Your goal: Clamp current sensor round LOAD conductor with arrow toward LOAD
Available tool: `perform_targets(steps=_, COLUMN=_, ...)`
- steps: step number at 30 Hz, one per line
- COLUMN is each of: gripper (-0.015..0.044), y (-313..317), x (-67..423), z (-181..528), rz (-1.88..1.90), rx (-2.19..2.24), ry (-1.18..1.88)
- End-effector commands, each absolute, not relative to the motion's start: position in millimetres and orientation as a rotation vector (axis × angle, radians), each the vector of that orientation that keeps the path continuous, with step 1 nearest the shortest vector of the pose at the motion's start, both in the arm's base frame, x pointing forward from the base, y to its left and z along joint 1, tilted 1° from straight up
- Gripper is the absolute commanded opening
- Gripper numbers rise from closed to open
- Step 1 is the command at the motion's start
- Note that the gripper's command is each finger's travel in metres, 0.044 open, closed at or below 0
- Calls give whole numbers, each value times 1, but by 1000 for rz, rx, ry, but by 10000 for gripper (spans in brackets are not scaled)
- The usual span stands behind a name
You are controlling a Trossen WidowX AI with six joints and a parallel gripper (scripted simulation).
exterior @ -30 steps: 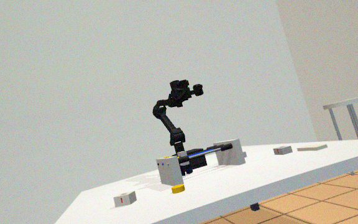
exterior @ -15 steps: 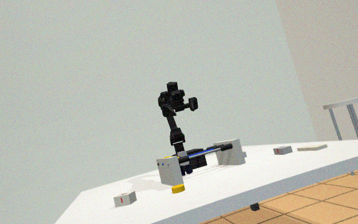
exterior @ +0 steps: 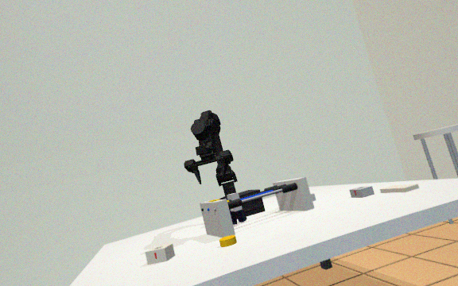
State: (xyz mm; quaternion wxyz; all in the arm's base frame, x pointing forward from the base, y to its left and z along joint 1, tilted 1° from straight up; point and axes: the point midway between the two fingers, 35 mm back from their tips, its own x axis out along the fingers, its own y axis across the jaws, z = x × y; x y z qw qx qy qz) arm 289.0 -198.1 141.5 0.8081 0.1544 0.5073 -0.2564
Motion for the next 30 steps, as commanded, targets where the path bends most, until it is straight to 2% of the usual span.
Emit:
perform_targets(steps=1, gripper=440, y=-200, x=289, z=144, rz=-554, rx=331, ry=1089)
perform_targets(steps=13, gripper=440, y=-198, x=288, z=142, rz=-544, rx=323, ry=1101)
perform_targets(steps=22, gripper=440, y=-107, x=226, z=62, rz=13, rx=-72, ry=1534)
perform_targets(steps=30, gripper=440, y=-106, x=225, z=57, rz=26, rx=-80, ry=1542)
